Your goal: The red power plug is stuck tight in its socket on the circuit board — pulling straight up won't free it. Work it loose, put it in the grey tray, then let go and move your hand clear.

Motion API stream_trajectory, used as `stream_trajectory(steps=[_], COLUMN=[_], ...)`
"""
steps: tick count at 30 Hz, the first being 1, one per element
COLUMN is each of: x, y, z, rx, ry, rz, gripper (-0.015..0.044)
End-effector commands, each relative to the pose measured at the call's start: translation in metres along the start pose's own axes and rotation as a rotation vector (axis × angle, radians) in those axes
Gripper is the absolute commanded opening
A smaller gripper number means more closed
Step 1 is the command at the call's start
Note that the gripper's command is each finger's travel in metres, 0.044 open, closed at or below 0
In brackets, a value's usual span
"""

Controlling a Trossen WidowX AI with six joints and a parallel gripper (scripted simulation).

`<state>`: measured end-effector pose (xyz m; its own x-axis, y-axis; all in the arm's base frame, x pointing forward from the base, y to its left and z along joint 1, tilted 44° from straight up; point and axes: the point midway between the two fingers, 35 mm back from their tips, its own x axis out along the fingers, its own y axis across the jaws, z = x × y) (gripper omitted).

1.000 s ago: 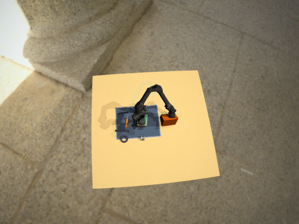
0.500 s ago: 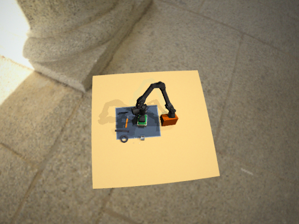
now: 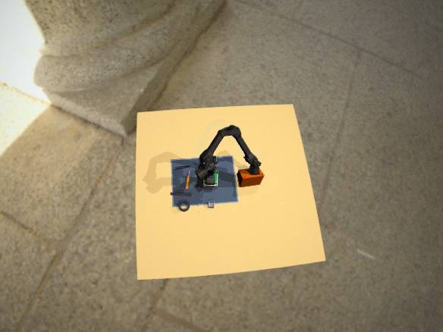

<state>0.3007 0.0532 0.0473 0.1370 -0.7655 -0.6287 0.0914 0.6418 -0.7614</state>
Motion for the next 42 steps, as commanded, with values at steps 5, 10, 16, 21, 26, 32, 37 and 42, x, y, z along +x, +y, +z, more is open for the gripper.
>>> stream_trajectory(steps=[5,10,16,21,26,32,37,42], x=[-0.014,-0.019,-0.006,0.004,0.004,0.004,0.009,0.017], y=[-0.005,-0.006,-0.005,-0.003,-0.003,-0.003,-0.003,-0.002], z=[0.001,0.001,0.001,0.002,0.002,0.002,0.002,0.002], rx=[-0.015,-0.015,-0.015,-0.014,-0.014,-0.014,-0.014,-0.014], ry=[-0.019,-0.019,-0.019,-0.02,-0.02,-0.02,-0.02,-0.02], rz=[0.129,0.129,0.129,0.129,0.129,0.129,0.128,0.128], gripper=[0.0,0.0,0.0,0.0026,0.0157,0.0249,0.0249,0.0249])
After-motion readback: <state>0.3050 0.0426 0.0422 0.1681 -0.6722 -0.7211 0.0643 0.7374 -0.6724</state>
